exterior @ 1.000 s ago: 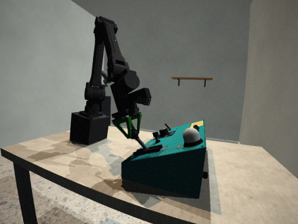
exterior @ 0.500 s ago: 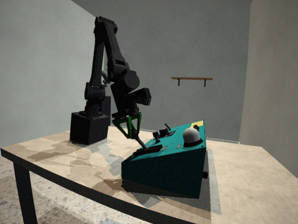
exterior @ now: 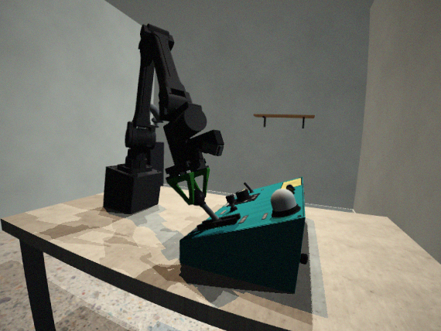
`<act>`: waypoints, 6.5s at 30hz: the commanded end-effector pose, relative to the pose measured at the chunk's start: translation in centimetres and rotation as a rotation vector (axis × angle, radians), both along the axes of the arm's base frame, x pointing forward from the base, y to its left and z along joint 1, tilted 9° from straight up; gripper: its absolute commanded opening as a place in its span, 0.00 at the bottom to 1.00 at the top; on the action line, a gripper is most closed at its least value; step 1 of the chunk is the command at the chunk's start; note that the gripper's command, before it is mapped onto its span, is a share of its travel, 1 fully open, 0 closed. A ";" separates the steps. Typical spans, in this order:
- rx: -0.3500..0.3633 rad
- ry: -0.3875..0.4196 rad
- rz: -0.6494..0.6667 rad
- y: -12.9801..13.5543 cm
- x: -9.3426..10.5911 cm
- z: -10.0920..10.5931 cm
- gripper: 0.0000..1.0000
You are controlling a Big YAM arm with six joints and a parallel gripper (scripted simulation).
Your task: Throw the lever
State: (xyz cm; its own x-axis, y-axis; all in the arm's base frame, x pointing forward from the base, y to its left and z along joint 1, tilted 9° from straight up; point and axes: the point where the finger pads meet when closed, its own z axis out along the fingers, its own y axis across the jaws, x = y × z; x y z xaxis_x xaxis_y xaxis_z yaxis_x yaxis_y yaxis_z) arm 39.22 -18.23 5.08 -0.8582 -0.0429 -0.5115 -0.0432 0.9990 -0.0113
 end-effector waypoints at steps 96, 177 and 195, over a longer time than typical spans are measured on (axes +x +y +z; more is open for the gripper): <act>-0.024 -0.063 0.002 -0.3 4.3 5.7 0.00; -0.019 -0.059 0.002 -0.3 7.2 5.8 0.00; -0.019 -0.059 0.002 -0.3 7.2 5.8 0.00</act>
State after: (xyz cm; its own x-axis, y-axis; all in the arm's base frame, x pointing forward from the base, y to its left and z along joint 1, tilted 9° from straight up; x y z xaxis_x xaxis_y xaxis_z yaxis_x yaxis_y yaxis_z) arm 39.98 -18.21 6.10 -0.8970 -0.0384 -0.4404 -0.0393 0.9992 -0.0070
